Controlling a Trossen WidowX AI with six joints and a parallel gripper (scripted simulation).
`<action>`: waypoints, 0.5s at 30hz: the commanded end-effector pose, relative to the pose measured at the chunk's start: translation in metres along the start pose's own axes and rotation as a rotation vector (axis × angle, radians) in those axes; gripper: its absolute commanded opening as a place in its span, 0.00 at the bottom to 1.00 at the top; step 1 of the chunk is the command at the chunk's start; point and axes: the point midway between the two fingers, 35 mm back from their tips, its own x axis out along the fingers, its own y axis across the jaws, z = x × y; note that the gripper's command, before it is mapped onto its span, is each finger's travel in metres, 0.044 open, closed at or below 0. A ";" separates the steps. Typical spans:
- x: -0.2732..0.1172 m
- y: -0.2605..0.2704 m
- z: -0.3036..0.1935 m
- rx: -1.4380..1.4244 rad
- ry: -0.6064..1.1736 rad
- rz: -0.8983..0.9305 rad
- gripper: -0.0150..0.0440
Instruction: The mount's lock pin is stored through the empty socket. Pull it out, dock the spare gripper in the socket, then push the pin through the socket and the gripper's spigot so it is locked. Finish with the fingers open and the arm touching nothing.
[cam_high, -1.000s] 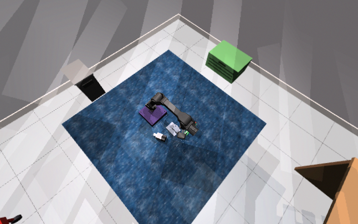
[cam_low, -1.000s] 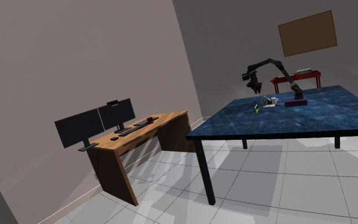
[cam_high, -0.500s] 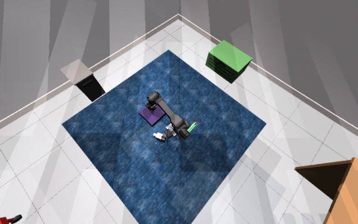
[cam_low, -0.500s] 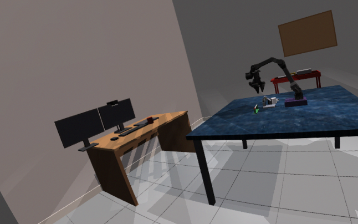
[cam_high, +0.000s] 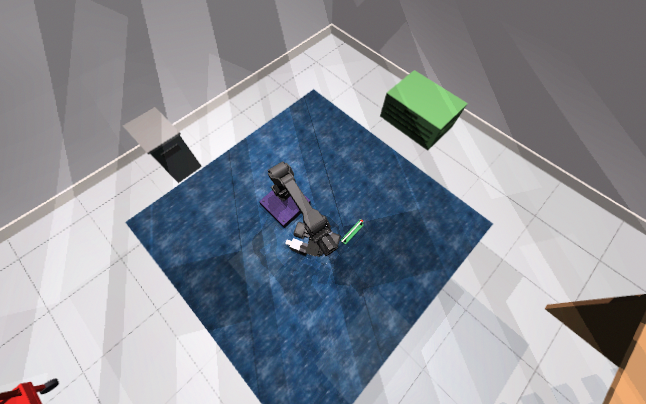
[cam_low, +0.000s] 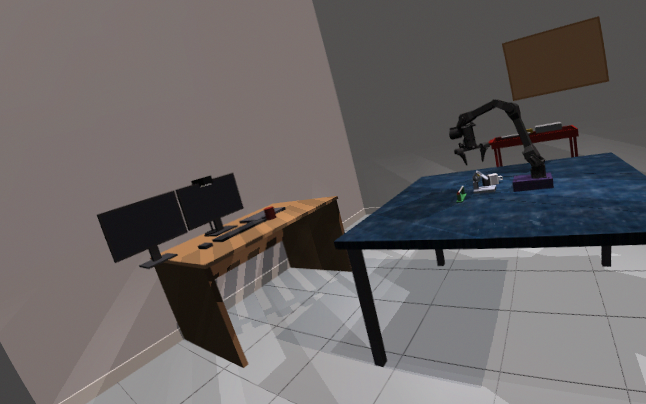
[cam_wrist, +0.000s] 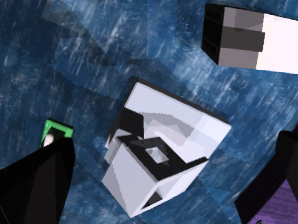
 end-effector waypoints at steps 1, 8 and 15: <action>-0.003 -0.055 0.022 0.992 -0.056 0.043 1.00; 0.000 -0.071 0.026 1.366 -0.062 0.059 1.00; 0.001 -0.085 0.026 1.629 -0.064 0.072 1.00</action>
